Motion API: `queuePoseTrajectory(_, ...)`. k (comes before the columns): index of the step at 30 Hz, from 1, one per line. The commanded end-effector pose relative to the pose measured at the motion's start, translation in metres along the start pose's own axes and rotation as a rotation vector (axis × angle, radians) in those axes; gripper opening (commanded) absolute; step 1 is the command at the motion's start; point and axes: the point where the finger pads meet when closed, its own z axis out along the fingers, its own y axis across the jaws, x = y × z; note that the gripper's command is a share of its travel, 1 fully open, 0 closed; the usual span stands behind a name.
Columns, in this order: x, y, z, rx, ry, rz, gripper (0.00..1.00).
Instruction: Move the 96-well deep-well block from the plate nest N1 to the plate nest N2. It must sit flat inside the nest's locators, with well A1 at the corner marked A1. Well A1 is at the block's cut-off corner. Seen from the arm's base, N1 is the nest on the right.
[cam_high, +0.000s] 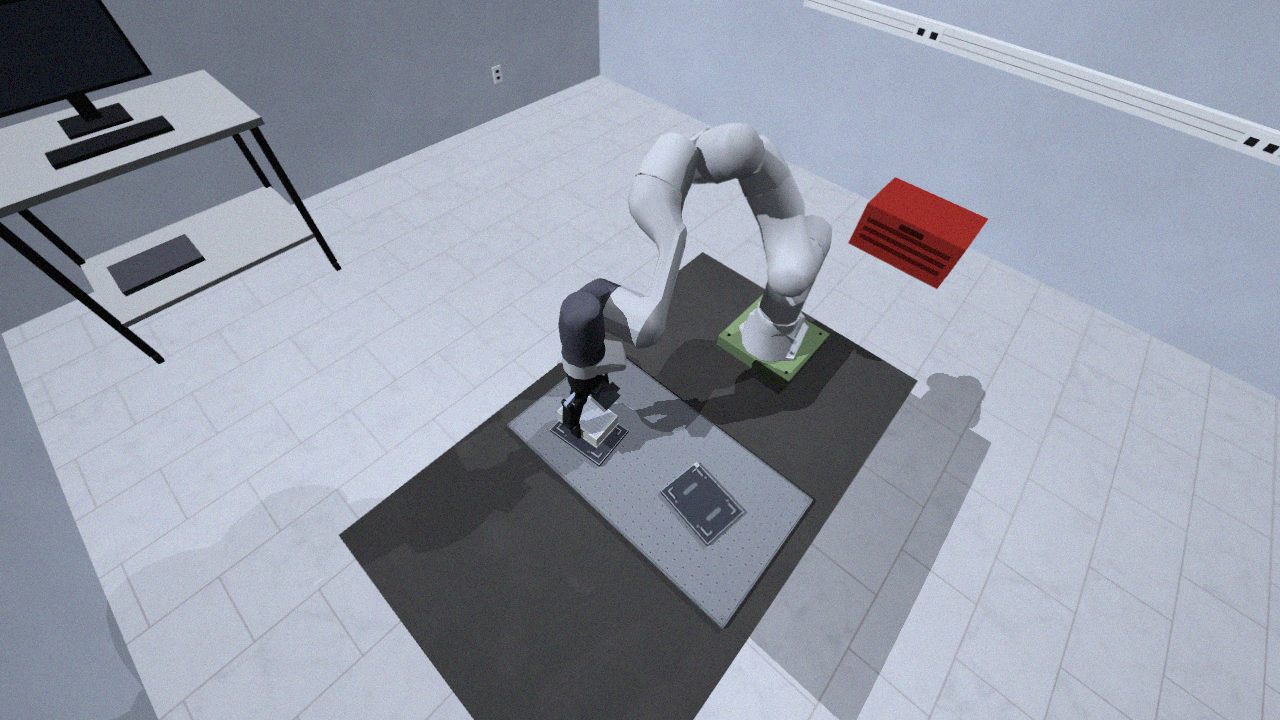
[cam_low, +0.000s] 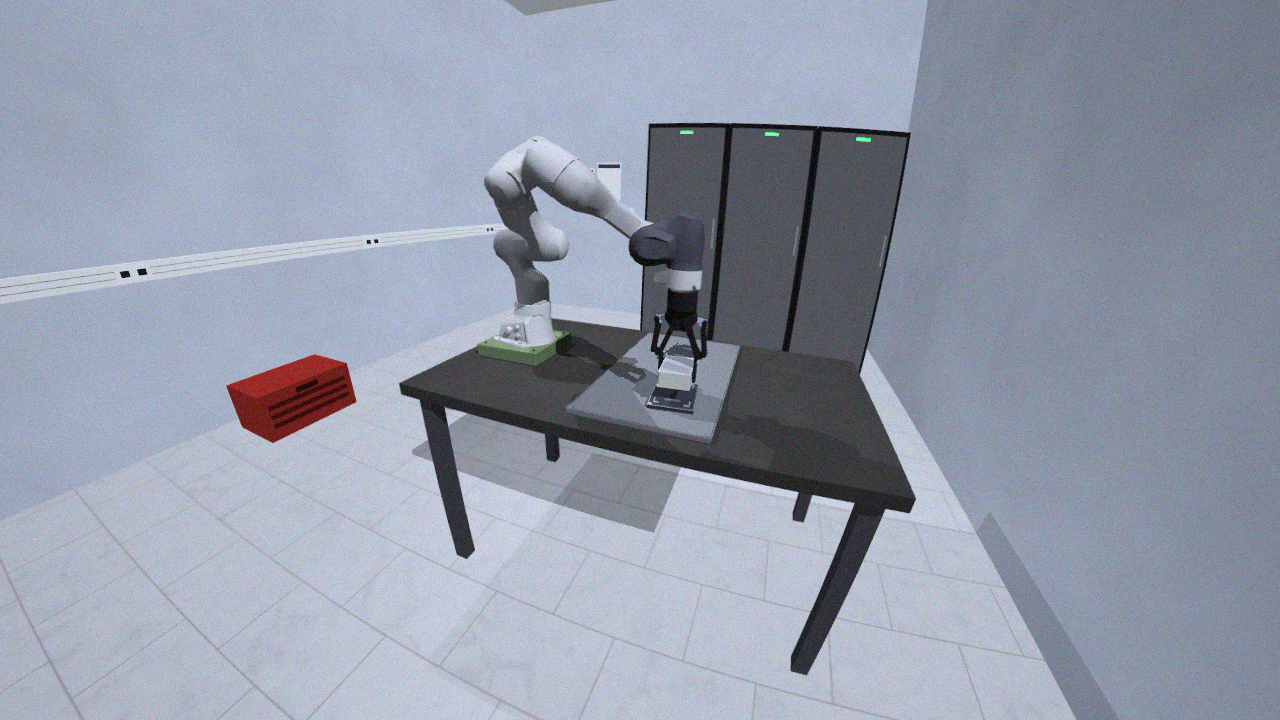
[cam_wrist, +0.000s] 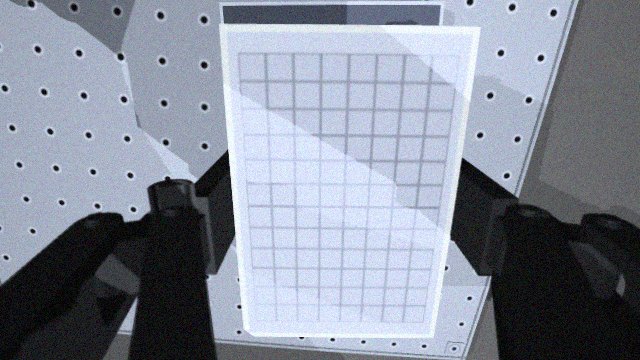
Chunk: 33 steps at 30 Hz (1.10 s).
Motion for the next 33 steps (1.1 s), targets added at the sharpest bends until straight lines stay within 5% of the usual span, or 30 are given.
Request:
queuePoseTrajectory(1, -0.001, -0.002, -0.007, 0.006, 0.0, -0.01, 0.6)
queuePoseTrajectory(15, -0.001, -0.002, -0.026, 0.006, 0.0, -0.01, 0.6)
queuePoseTrajectory(33, -0.001, -0.002, -0.026, 0.006, 0.0, -0.01, 0.6)
